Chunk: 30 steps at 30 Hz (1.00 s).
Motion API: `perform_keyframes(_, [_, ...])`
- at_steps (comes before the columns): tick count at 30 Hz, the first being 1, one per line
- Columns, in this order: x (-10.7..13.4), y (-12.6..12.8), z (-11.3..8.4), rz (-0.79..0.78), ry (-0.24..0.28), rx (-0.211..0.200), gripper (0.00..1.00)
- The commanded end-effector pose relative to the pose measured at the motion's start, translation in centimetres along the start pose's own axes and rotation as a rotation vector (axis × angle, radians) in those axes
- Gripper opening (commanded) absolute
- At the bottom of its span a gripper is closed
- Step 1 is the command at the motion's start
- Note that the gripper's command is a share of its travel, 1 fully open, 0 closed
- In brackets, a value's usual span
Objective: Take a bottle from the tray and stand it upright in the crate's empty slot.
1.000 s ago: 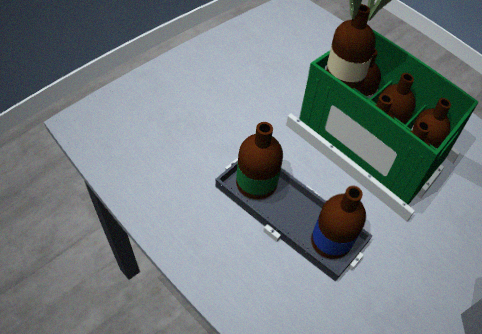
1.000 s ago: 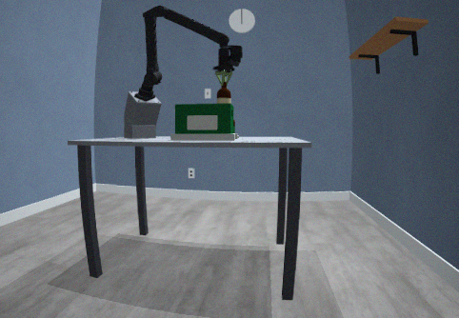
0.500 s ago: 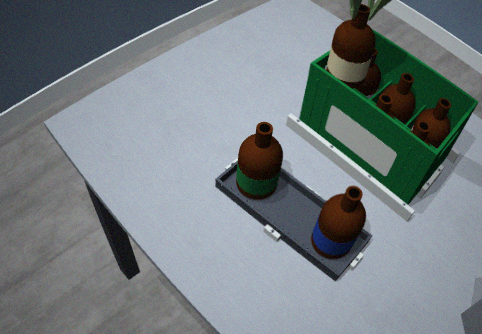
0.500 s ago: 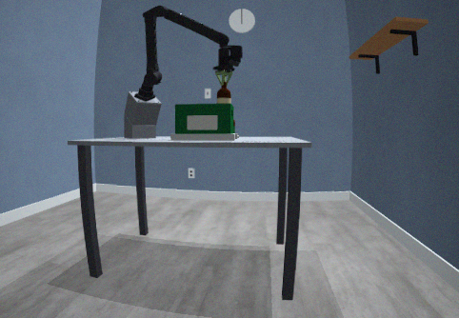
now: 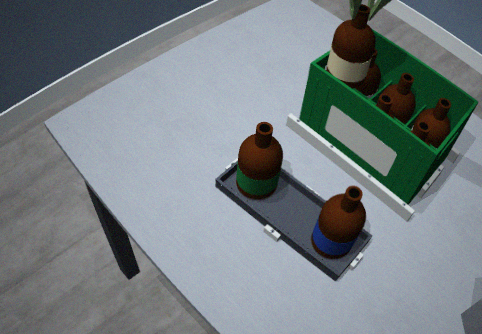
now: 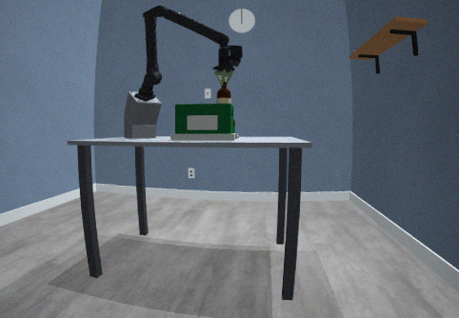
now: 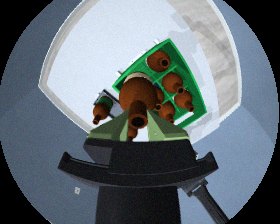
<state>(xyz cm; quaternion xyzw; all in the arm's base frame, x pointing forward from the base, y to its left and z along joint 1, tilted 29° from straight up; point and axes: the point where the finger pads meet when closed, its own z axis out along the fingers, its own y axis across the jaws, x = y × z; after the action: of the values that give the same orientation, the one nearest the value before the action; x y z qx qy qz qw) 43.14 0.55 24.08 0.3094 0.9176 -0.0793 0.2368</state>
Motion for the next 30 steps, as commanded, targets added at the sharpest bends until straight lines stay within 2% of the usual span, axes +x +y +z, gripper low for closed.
perform_keyframes(1, [-1.0, 0.4, -0.6, 0.001, -0.019, -0.016, 0.00])
perform_keyframes(20, [-0.8, 0.4, 0.8, -0.002, -0.013, -0.011, 0.00])
perform_keyframes(22, [-0.8, 0.4, 0.8, -0.002, -0.013, -0.011, 0.00])
perform_keyframes(23, [-1.5, 0.7, -0.3, 0.006, -0.035, -0.033, 0.00])
perform_keyframes(26, [-0.5, 0.0, 1.8, 0.000, -0.003, 0.002, 0.00])
perform_keyframes(30, [-0.6, 0.6, 1.8, -0.008, -0.009, -0.011, 0.00])
